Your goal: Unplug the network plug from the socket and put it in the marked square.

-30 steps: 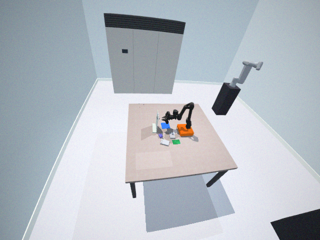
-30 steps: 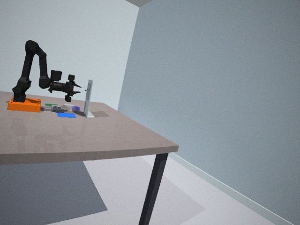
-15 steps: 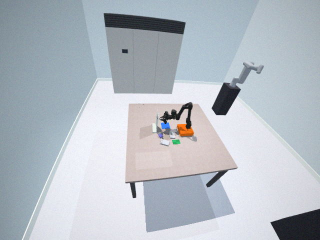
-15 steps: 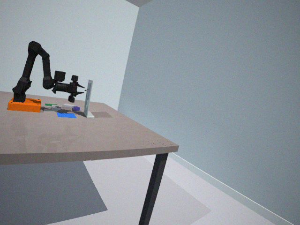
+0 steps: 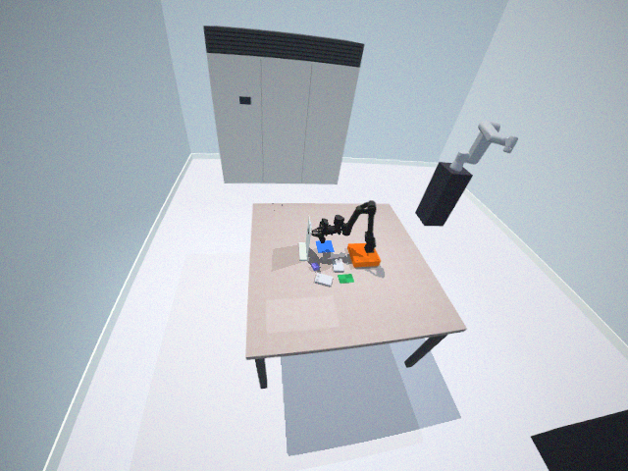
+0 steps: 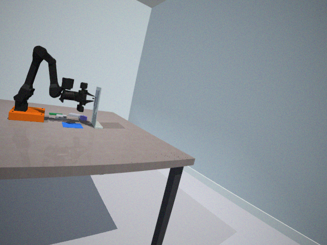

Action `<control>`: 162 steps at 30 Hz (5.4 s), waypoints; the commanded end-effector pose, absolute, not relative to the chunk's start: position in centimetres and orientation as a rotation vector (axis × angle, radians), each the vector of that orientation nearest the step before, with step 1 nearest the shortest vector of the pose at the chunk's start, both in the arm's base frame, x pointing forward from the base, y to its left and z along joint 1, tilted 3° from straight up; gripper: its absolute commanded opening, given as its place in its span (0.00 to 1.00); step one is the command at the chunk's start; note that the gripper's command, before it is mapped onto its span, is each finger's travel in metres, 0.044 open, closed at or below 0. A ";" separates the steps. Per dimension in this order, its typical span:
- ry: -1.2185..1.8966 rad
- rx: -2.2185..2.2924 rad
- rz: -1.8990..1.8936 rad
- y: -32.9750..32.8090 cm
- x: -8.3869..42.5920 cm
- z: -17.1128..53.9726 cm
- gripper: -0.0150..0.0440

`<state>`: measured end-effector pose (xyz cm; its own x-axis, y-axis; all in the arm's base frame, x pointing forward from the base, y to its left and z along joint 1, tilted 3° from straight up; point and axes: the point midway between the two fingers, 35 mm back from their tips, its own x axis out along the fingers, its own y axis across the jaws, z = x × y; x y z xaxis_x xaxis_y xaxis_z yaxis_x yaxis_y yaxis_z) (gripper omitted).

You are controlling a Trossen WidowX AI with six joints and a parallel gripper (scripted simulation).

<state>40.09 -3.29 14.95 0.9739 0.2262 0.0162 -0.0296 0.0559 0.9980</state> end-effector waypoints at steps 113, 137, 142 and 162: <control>0.158 1.507 0.192 -3.7 34.7 14.8 0.25; 0.156 1.504 0.190 -3.8 33.8 15.2 0.25; 0.156 1.504 0.190 -3.7 33.6 16.0 0.25; 0.158 1.506 0.191 -3.2 32.5 19.1 0.25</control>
<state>32.63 -3.21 18.23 0.9743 0.2252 0.0065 -0.0190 0.0533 0.9984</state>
